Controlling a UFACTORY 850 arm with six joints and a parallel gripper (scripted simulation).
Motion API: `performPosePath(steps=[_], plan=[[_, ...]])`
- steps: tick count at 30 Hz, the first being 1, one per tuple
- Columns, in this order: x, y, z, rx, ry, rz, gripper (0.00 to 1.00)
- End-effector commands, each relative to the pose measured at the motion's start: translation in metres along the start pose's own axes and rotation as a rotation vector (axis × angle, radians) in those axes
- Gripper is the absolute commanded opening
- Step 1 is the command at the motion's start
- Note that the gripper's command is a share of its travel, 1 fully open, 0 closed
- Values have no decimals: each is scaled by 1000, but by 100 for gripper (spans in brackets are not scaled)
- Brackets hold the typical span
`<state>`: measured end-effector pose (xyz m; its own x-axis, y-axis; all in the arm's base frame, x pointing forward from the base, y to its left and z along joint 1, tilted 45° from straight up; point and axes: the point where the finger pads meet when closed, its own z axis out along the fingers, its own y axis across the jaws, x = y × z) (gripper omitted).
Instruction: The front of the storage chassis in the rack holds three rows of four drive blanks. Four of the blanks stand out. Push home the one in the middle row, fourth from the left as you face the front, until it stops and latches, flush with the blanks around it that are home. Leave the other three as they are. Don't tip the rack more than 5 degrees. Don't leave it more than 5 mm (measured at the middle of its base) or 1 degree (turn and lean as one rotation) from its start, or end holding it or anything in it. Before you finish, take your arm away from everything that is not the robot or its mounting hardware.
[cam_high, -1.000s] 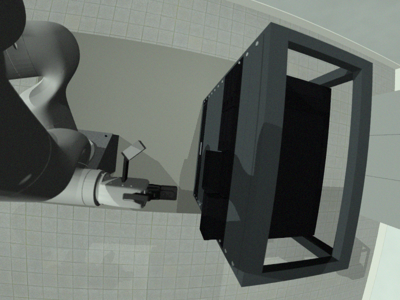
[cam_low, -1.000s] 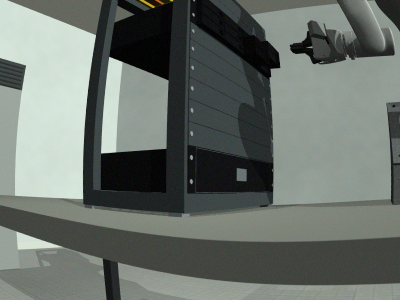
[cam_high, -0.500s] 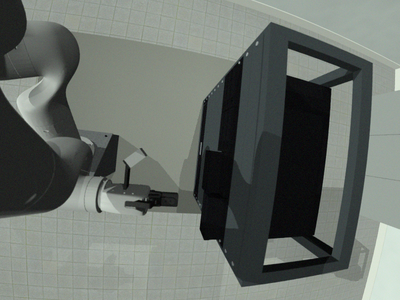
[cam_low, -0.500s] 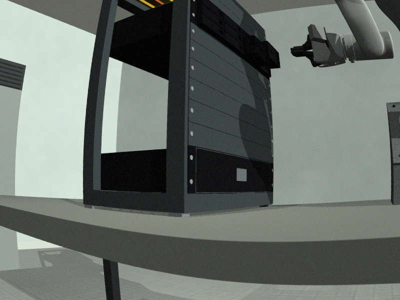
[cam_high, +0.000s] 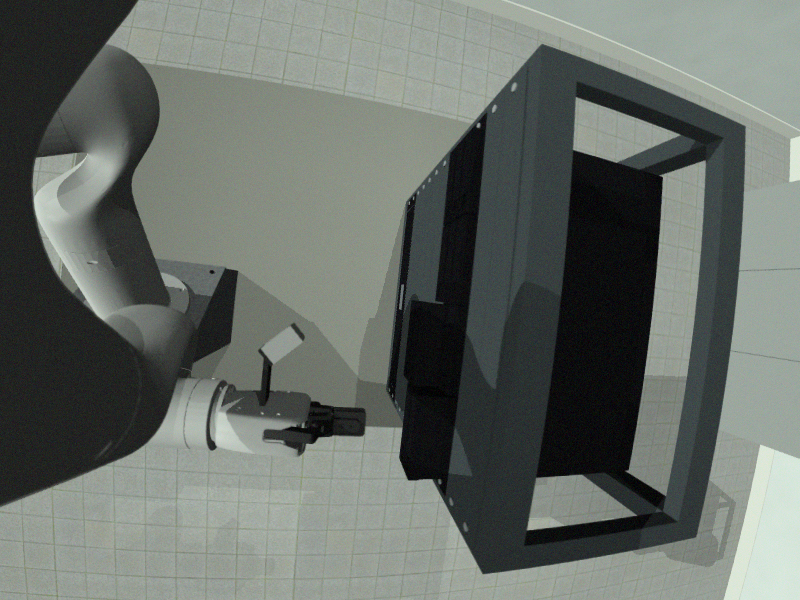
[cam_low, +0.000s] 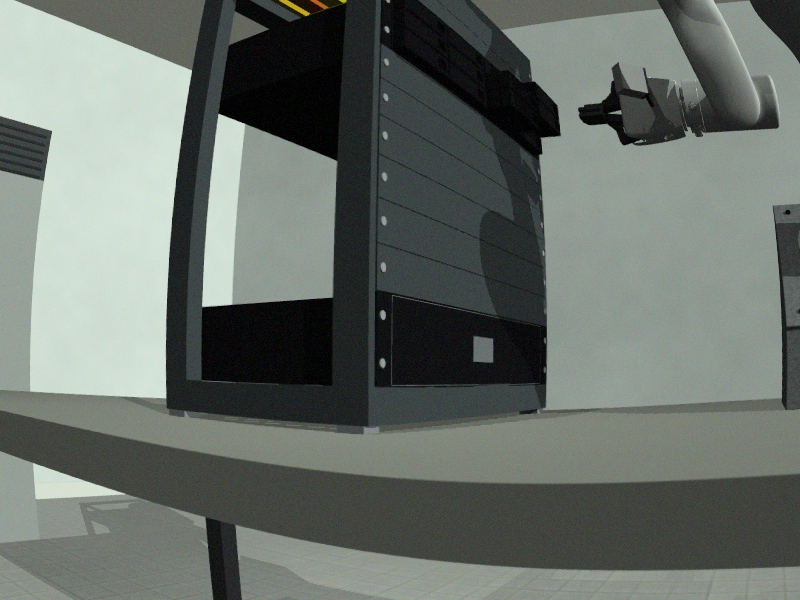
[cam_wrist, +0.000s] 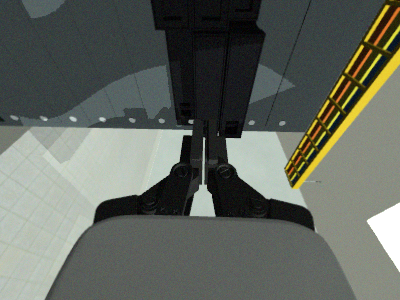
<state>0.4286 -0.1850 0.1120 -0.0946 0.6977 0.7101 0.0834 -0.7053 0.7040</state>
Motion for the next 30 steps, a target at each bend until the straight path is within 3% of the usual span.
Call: performPosePath(steps=[1, 9, 30], plan=[[-1, 1, 11, -1, 0, -1, 0], [-1, 1, 47, -1, 0, -1, 0], [-1, 1, 56, -1, 0, -1, 0]])
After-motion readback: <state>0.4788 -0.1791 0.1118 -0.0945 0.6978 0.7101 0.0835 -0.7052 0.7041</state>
